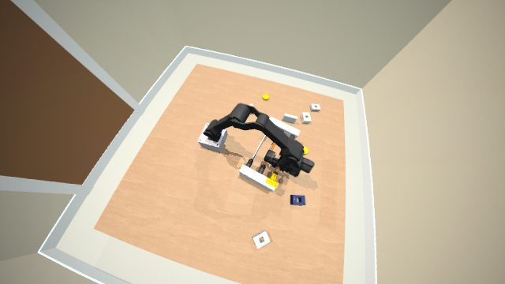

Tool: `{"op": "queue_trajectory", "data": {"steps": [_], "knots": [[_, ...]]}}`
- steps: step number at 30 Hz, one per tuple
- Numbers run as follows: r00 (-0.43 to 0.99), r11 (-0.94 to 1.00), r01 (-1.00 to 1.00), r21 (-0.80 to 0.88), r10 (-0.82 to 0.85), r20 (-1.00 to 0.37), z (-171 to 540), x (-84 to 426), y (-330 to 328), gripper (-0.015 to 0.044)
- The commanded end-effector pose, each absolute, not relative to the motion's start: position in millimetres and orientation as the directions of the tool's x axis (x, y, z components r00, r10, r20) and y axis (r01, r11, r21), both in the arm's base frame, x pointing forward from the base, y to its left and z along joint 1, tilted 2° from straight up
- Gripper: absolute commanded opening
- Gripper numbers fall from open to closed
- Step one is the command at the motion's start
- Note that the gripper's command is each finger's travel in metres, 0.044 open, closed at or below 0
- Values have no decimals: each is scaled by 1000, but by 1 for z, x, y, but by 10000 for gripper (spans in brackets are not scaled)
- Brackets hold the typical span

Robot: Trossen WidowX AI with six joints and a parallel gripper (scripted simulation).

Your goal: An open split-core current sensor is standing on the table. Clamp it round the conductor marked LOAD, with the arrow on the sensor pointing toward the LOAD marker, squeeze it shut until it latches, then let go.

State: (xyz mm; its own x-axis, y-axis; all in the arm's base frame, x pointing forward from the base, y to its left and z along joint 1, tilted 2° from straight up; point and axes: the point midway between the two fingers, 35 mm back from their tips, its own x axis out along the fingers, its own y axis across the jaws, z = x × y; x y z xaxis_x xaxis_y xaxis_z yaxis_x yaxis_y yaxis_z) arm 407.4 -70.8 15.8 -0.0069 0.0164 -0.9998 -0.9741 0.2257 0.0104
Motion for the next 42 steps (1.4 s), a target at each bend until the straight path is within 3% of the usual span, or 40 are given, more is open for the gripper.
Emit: {"op": "queue_trajectory", "data": {"steps": [1,20,37,42], "knots": [[4,224,-975,0,15,-1000,27,410,-71,0],[-4,226,-974,7,16,-1000,27,408,-71,0],[-10,226,-974,14,18,-1000,28,409,-71,440],[-3,226,-974,6,16,-1000,28,409,-71,329]]}}
